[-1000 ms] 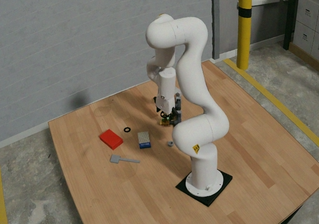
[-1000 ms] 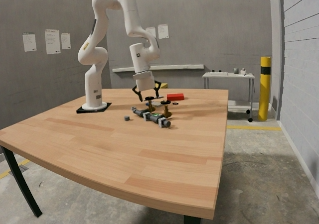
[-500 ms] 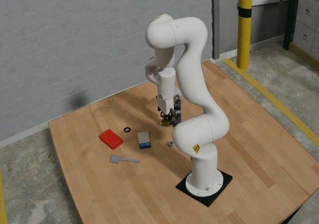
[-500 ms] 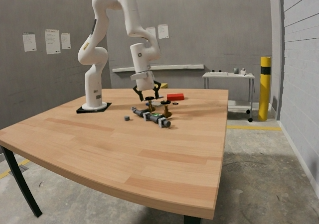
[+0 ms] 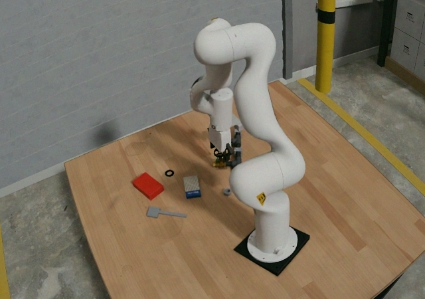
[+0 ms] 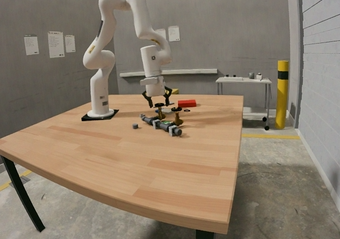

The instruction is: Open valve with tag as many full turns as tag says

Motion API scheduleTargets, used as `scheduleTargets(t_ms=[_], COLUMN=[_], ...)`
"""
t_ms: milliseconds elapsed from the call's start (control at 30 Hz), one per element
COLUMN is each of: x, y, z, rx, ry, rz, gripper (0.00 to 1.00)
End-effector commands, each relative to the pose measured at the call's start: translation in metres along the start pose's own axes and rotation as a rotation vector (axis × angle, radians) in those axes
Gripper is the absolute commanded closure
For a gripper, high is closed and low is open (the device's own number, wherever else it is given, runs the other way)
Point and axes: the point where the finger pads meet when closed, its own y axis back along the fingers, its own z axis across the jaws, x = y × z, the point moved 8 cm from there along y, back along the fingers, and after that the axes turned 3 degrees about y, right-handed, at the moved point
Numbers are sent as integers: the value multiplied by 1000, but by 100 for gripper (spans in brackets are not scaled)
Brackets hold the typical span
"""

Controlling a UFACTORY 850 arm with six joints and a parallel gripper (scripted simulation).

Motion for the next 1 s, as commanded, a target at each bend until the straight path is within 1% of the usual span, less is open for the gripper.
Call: scheduleTargets(t_ms=[0, 700, 733, 967], x=[-3, -3, -3, -3], y=[1, 1, 1, 1], z=[-8, -8, -8, -8], rx=[-81, -81, -81, -81], ry=[-5, -5, -5, -5], rz=[34, 34, 34, 34], gripper=[0, 0, 100, 100])
